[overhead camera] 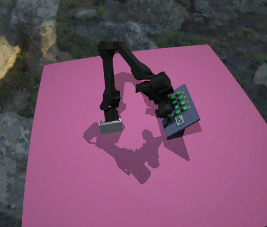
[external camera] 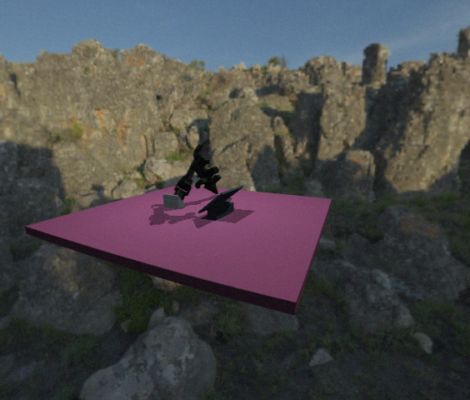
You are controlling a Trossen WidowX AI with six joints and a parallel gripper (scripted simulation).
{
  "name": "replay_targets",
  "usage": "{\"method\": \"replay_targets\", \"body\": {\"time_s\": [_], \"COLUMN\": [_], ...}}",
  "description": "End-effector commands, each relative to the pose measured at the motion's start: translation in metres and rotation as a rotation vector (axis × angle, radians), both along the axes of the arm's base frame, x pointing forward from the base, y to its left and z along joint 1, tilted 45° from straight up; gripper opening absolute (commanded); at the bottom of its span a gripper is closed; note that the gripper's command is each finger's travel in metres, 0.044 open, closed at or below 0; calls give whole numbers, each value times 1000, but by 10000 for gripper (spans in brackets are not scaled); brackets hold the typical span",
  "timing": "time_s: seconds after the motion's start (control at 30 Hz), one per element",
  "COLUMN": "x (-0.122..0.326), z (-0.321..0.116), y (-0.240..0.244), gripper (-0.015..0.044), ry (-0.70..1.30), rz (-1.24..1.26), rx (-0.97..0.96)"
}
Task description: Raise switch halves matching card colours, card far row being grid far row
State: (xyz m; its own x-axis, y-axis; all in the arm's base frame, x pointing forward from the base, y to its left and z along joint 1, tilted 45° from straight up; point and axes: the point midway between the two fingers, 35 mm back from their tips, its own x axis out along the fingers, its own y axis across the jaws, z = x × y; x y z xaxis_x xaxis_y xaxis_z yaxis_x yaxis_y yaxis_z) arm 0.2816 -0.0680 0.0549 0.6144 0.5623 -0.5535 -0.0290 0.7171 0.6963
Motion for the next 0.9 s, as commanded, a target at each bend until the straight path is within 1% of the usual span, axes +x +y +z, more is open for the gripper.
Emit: {"method": "replay_targets", "body": {"time_s": [0.0,0.3,0.87], "x": [2,10,10], "z": [-3,-10,-10], "y": [3,10,10], "gripper": [0,0,0], "ry": [2,1,1], "rz": [-4,-4,-4], "rx": [3,3,3]}}
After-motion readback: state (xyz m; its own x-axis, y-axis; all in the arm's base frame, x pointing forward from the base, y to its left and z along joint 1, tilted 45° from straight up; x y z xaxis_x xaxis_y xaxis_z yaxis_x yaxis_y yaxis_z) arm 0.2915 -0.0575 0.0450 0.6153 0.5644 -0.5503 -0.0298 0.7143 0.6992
